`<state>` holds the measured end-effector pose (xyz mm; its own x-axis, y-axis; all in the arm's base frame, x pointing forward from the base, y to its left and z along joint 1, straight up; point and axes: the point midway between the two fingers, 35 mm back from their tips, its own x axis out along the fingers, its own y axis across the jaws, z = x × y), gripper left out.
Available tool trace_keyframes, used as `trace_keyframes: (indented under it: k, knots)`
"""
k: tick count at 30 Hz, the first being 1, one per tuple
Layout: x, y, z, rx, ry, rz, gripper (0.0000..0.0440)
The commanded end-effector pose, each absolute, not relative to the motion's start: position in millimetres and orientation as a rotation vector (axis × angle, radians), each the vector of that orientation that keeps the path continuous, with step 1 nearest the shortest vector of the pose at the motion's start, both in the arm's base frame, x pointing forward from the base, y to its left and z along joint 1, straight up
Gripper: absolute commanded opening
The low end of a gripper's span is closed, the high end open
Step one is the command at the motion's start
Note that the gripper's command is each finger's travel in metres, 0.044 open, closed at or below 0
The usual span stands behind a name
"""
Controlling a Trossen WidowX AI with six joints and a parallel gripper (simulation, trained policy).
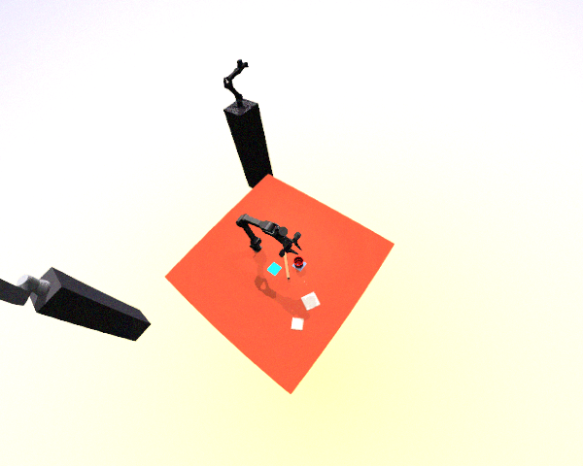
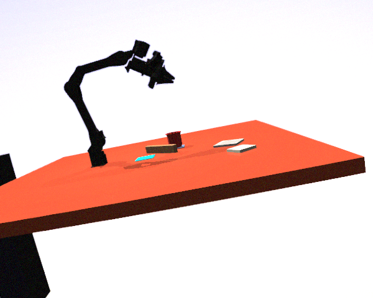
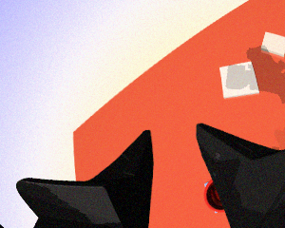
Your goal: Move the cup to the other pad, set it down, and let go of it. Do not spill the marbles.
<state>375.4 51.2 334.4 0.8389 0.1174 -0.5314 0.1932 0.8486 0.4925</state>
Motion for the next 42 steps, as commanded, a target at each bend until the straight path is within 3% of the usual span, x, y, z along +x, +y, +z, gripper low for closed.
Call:
trace_keyframes:
  k: [1,42]
  knots:
    - [377.0,56.5,331.1,0.604,0.627,-0.058,0.0148]
    - [371.7,77.4,250.4,0.8,1.136,-0.454,0.0138]
